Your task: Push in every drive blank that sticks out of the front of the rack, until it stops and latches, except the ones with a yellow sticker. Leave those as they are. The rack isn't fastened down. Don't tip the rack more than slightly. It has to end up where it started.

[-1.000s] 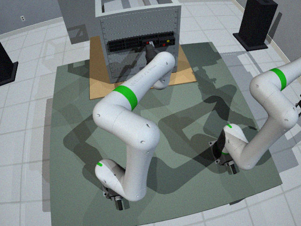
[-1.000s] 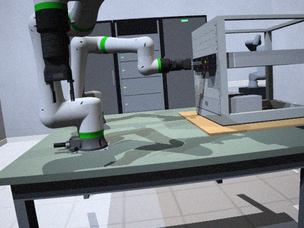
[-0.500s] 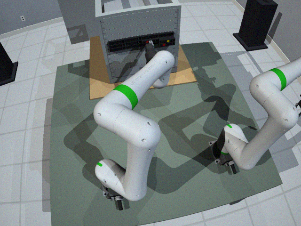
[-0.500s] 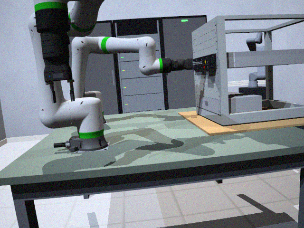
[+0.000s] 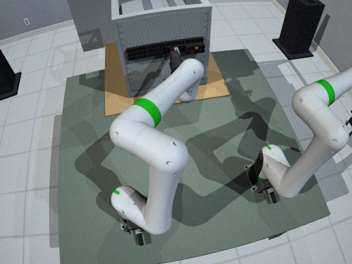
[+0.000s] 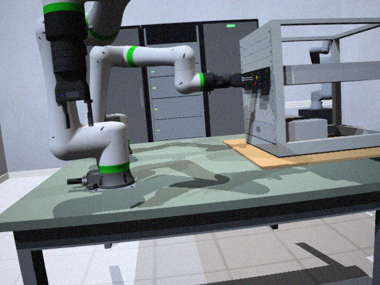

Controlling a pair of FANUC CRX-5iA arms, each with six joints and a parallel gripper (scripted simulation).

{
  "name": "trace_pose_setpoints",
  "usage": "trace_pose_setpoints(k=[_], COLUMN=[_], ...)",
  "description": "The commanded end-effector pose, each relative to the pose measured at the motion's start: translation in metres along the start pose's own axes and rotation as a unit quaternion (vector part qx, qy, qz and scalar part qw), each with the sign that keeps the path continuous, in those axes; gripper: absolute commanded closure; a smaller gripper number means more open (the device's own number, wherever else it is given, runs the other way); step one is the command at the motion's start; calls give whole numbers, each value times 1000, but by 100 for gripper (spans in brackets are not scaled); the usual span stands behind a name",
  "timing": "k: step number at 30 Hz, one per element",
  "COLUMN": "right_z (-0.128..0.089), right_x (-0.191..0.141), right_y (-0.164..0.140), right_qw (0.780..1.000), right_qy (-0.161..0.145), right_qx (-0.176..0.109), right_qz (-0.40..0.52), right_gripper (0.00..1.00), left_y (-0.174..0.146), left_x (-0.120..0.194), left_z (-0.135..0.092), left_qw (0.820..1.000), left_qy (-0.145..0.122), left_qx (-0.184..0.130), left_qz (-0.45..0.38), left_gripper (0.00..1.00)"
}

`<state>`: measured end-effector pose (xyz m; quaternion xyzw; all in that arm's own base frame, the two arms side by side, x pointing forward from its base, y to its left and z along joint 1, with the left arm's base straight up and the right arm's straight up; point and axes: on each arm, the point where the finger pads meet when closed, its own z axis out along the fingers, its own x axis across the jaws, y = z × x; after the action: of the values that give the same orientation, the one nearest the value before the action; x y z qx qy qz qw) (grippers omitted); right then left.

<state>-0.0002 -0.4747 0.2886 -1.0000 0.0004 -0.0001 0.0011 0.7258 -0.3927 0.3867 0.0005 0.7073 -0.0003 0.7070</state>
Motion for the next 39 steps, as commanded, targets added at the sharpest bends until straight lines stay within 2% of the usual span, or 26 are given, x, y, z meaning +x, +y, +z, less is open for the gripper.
trace_pose_setpoints(k=[1,39], right_z=[-1,-1], right_x=[0,0], right_y=[0,0], right_qw=[1000,1000], right_qy=[0,0], right_qx=[-1,-1], right_qz=[0,0], right_gripper=[0,0], left_y=[0,0], left_x=[-2,-2], left_z=[0,6], left_qw=[1000,1000], left_qy=[-1,-1], left_qx=[0,0], left_qz=[-1,-1], left_gripper=[100,100])
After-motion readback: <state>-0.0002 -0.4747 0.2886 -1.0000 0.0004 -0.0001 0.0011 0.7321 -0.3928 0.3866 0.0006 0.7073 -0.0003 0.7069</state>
